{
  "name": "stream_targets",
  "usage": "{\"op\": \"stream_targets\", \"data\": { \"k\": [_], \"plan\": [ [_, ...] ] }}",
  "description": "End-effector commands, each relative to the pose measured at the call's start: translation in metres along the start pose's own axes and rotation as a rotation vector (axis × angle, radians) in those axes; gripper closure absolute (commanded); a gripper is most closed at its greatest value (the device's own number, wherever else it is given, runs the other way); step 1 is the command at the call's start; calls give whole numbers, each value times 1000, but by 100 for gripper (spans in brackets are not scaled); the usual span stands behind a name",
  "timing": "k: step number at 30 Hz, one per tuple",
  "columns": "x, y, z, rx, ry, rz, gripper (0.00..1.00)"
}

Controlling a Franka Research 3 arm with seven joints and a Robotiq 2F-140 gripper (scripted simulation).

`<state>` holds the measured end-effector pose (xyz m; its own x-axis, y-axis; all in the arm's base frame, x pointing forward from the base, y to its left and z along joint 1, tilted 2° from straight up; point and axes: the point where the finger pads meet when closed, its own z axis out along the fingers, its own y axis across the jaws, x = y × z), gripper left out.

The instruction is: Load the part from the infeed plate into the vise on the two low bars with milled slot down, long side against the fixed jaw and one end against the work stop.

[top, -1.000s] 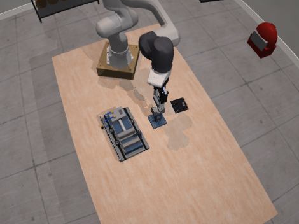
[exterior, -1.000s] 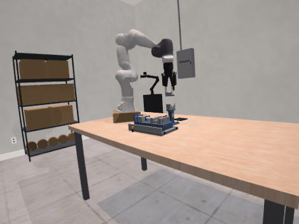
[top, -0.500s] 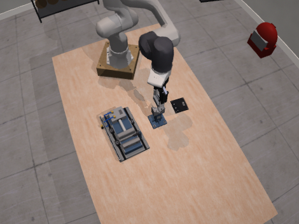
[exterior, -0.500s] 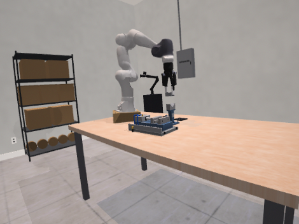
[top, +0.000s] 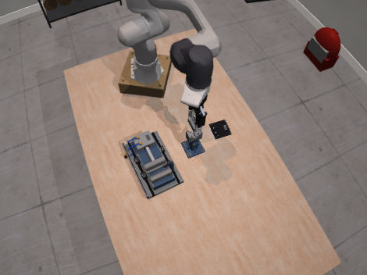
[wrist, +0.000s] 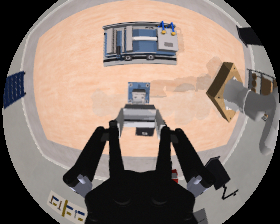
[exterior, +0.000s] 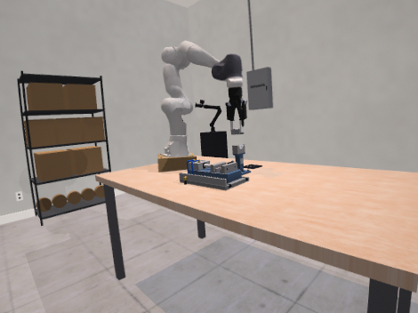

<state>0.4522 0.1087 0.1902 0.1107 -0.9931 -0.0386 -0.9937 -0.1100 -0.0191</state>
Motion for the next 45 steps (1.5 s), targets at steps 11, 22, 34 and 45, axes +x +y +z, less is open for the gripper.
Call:
{"op": "stream_targets", "data": {
  "k": [11,22,34,45],
  "plan": [
    [2,-1,-1,4,4,-2,100],
    [2,-1,-1,4,25,-2,100],
    [0,-2,0,4,84,-2,100],
    [-3,-2,0,4,192,-1,100]
  ]
}}
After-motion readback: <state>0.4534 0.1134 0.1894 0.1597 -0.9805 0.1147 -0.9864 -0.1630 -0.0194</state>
